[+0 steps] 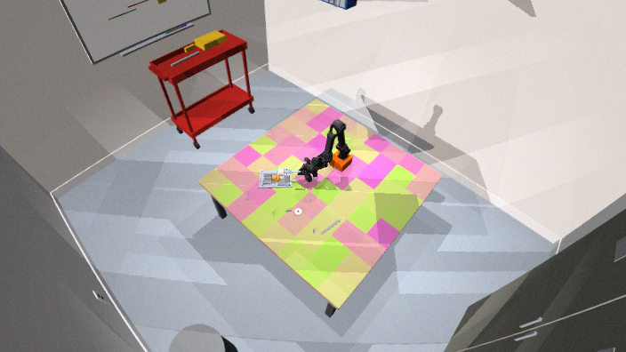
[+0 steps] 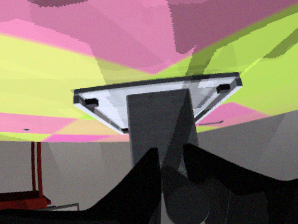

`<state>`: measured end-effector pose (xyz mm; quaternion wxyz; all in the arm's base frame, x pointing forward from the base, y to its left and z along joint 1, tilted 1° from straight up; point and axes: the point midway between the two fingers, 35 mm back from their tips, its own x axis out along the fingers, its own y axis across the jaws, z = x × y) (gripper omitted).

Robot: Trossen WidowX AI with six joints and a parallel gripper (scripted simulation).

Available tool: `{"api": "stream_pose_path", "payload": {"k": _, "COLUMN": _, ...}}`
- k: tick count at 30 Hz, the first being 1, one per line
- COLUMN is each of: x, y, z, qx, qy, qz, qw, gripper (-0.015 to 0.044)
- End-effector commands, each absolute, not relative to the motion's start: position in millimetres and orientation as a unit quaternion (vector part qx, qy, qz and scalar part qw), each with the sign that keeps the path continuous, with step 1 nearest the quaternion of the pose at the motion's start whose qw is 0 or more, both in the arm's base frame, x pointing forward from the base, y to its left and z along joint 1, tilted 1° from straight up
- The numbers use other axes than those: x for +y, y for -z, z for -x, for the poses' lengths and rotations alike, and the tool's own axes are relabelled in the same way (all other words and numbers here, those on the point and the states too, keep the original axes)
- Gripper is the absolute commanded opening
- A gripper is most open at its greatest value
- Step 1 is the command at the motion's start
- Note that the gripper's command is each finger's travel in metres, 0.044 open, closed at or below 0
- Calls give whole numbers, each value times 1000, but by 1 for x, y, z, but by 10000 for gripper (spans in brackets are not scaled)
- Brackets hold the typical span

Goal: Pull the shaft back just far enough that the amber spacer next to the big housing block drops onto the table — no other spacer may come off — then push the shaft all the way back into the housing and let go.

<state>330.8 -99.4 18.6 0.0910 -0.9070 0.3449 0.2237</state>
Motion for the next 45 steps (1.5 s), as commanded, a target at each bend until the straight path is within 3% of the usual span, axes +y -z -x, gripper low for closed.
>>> {"api": "stream_pose_path", "payload": {"k": 1, "x": -99, "y": -19, "z": -331, "qx": 345, "qy": -224, "qz": 907, "qw": 91, "gripper": 0}}
{"api": "stream_pose_path", "payload": {"k": 45, "x": -108, "y": -20, "z": -341, "qx": 346, "qy": -223, "qz": 907, "qw": 93, "gripper": 0}}
